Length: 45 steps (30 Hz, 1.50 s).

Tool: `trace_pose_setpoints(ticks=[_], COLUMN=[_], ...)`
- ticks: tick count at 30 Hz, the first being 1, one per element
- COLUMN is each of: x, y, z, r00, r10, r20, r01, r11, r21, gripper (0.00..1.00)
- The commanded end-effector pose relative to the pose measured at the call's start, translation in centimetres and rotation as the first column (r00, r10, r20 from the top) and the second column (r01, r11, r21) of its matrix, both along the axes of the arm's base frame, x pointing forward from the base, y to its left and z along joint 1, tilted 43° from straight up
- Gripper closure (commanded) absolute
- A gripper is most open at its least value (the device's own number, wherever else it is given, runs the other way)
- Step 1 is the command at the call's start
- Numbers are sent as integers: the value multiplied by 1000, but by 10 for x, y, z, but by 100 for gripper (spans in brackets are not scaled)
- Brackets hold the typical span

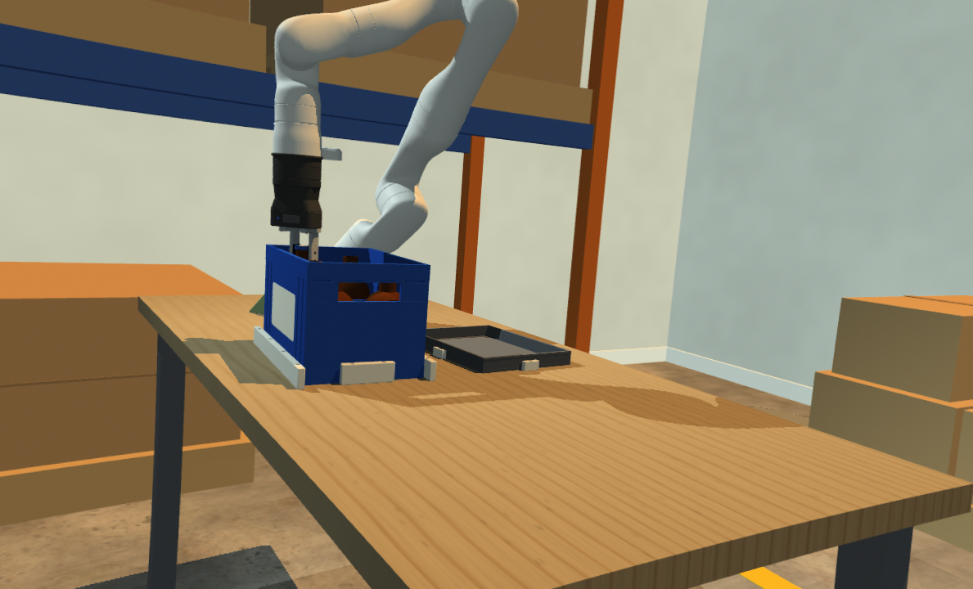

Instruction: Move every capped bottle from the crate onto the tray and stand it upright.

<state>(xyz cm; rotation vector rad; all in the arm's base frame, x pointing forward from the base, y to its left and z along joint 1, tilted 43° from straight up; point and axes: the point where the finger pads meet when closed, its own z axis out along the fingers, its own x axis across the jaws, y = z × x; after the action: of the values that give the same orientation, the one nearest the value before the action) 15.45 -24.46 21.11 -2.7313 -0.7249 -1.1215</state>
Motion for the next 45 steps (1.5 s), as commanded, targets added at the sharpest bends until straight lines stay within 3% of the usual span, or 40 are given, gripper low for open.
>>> trace_pose_setpoints(ticks=[1,45], x=[-7,-82], y=[-7,-37], z=[7,93], r00=[1000,1000], r10=[-9,-5], r20=[-1,0], r01=[9,5], r11=[1000,1000], r21=[-13,-9], gripper=[100,100])
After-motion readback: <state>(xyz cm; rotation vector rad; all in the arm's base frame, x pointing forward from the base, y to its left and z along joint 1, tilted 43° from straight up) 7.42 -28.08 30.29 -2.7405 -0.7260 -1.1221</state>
